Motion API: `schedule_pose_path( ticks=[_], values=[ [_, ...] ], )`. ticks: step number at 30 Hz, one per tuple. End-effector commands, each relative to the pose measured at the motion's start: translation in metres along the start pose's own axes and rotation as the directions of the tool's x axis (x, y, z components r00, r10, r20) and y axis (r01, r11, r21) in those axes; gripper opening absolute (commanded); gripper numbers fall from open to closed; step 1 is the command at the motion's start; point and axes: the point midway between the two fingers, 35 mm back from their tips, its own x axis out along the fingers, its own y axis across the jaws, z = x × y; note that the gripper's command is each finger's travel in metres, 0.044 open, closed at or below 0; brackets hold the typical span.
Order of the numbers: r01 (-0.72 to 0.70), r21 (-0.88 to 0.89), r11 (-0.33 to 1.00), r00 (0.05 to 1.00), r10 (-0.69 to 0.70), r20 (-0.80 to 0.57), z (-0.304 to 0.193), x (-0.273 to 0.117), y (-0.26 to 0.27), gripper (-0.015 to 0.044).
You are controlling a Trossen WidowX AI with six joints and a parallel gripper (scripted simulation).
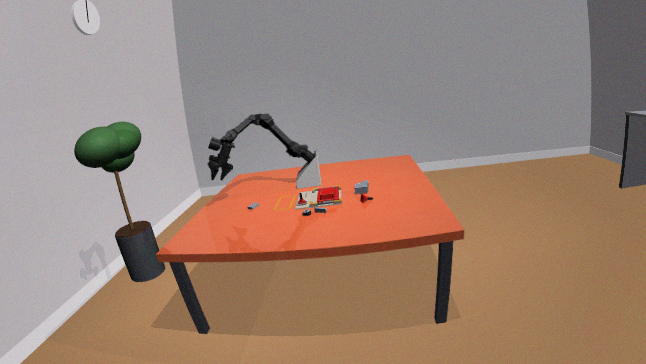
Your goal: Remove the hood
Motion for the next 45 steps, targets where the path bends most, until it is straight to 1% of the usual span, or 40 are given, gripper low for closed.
schedule_pose_path(
  ticks=[1, 6, 10, 15, 20, 26, 34, 39, 45],
  values=[
    [-0.008, -0.093, 0.996, 0.995, -0.001, -0.099, -0.047, 0.010, 0.017, 0.0440],
    [-0.044, -0.215, 0.976, 0.975, -0.005, -0.221, -0.110, 0.014, 0.040, 0.0440],
    [-0.087, -0.326, 0.941, 0.952, -0.018, -0.305, -0.162, 0.009, 0.056, 0.0440],
    [-0.154, -0.463, 0.873, 0.918, -0.046, -0.393, -0.227, -0.005, 0.071, 0.0440],
    [-0.231, -0.593, 0.771, 0.882, -0.092, -0.463, -0.291, -0.024, 0.076, 0.0440],
    [-0.327, -0.724, 0.607, 0.843, -0.159, -0.514, -0.363, -0.056, 0.071, 0.0440],
    [-0.455, -0.812, 0.365, 0.802, -0.229, -0.552, -0.452, -0.112, 0.055, 0.0440],
    [-0.493, -0.850, 0.185, 0.802, -0.282, -0.526, -0.500, -0.146, 0.030, 0.0440],
    [-0.497, -0.865, -0.061, 0.831, -0.322, -0.454, -0.549, -0.187, -0.012, 0.0440]
  ],
)
